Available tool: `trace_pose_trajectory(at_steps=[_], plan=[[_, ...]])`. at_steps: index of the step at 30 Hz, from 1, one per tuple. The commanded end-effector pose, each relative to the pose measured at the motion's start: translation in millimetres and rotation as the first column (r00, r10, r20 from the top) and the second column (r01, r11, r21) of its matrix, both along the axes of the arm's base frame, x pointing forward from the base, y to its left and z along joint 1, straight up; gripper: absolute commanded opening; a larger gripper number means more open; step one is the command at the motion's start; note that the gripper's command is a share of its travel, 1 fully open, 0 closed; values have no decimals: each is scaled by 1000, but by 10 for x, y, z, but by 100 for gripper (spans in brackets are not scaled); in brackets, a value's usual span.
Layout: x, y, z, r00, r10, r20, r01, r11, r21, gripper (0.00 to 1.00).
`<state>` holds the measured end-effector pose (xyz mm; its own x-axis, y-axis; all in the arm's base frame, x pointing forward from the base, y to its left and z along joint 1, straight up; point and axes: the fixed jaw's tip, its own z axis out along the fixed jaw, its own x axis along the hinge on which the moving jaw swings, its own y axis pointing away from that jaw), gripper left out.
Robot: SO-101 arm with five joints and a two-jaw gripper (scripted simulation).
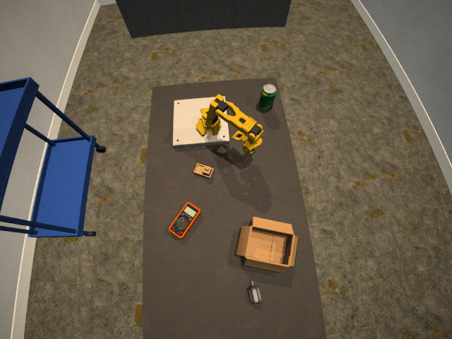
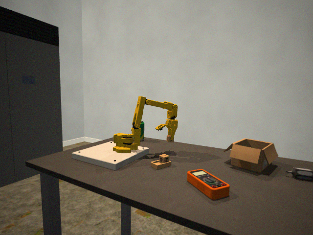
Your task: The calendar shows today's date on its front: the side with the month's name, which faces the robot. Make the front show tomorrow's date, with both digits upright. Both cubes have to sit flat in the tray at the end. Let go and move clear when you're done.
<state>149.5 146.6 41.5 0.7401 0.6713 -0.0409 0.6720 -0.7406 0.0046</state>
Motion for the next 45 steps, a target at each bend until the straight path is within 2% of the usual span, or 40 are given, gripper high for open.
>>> trace_pose_trajectory(at_steps=[1,18,29,37,45], plan=[[25,-4,82,1000,-5,12,4,1000,15,0],[24,-5,108,1000,-12,13,12,1000,15,0],[14,-8,108,995,-98,14,98,995,14,0],[-10,-15,109,960,-280,17,280,960,12,0],[-43,-19,110,867,-497,22,497,868,10,0]])
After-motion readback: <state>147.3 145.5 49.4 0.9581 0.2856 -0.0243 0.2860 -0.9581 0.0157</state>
